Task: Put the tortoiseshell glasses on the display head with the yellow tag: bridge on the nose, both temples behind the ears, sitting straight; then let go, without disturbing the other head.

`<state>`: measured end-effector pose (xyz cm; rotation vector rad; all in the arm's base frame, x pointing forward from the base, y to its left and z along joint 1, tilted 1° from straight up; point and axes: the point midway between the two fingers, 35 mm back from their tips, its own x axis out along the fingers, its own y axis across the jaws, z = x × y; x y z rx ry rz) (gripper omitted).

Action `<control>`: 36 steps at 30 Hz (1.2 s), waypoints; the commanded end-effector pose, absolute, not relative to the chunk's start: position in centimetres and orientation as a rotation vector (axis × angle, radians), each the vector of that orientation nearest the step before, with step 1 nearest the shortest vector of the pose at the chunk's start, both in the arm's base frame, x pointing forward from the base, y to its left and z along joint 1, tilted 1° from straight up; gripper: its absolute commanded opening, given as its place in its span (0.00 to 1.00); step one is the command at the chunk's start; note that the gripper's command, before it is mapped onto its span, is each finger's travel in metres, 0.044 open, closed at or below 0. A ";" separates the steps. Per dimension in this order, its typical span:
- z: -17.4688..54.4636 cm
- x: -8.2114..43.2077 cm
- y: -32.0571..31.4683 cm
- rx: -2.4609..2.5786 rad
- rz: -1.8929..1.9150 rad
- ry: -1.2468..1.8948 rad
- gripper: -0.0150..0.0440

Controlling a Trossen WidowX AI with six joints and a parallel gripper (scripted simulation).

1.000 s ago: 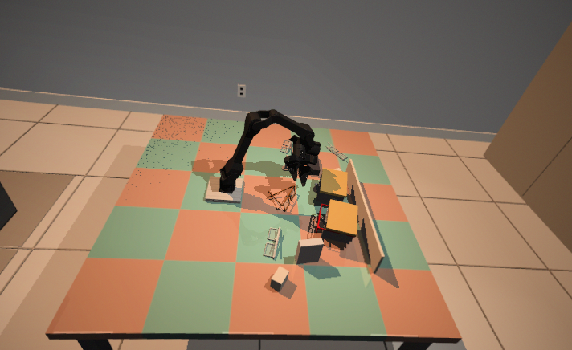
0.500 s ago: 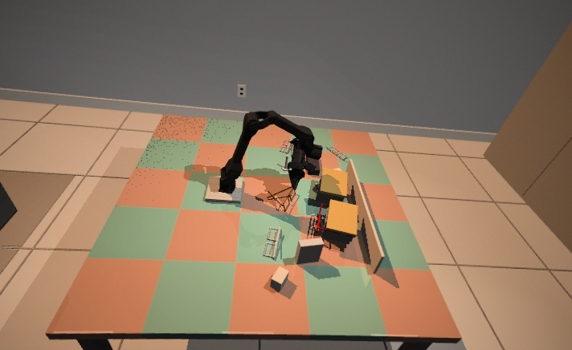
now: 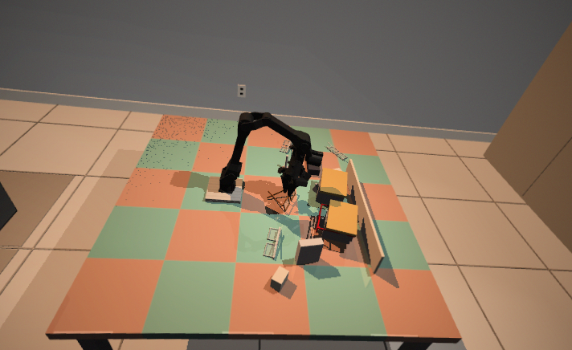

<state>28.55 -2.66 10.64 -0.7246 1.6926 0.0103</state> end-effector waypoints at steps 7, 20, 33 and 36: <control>10.3 27.9 -3.2 -1.038 0.998 1.290 0.59; 10.3 27.8 -3.3 -1.042 1.004 1.285 0.59; 10.3 27.8 -3.3 -1.042 1.004 1.285 0.46; 10.2 27.8 -3.3 -1.042 1.004 1.285 0.46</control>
